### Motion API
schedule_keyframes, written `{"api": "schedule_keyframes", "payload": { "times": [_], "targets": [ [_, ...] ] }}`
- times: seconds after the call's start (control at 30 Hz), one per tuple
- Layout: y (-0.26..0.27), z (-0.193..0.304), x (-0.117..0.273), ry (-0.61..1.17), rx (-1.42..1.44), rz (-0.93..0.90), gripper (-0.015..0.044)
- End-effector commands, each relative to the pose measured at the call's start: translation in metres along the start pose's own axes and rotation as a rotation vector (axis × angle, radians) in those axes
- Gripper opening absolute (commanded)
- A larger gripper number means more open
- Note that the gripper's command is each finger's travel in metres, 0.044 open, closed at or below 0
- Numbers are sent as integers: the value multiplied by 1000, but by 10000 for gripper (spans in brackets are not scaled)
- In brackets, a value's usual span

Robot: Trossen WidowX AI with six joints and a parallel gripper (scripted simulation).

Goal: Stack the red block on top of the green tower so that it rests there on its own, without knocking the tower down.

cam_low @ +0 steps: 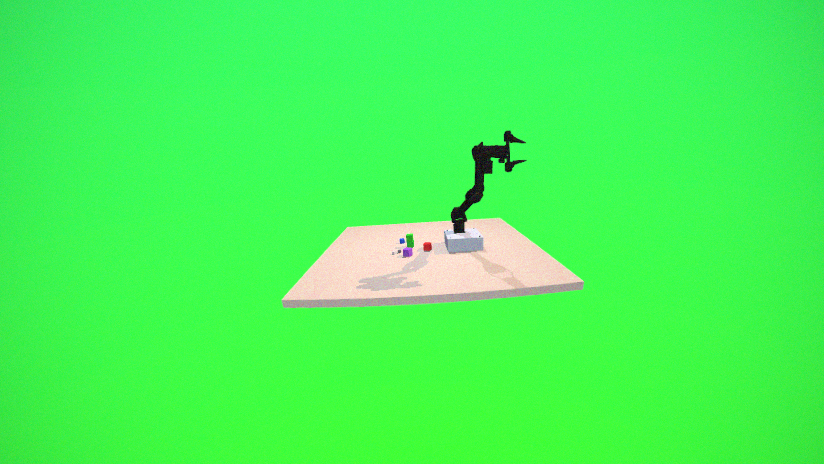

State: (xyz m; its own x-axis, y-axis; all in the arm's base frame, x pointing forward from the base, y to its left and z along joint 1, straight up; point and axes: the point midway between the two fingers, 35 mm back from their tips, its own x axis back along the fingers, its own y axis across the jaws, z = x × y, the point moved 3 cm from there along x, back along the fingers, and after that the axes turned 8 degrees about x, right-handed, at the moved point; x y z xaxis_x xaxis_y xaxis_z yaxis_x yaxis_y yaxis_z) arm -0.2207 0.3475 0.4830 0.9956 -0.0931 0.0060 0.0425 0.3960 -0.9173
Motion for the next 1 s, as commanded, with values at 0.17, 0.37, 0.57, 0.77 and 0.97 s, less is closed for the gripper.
{"api": "schedule_keyframes", "payload": {
  "times": [0.17, 0.37, 0.57, 0.77, 0.97],
  "targets": [
    [-52, -15, 0, 78, 261, 80, 440],
    [-140, -64, 1, 137, 584, 277, 440],
    [-225, -129, 32, 239, 877, 541, 440],
    [-290, -188, 90, 385, 1001, 815, 440],
    [-331, -255, 175, 557, 1161, 1158, 440]
  ]
}}
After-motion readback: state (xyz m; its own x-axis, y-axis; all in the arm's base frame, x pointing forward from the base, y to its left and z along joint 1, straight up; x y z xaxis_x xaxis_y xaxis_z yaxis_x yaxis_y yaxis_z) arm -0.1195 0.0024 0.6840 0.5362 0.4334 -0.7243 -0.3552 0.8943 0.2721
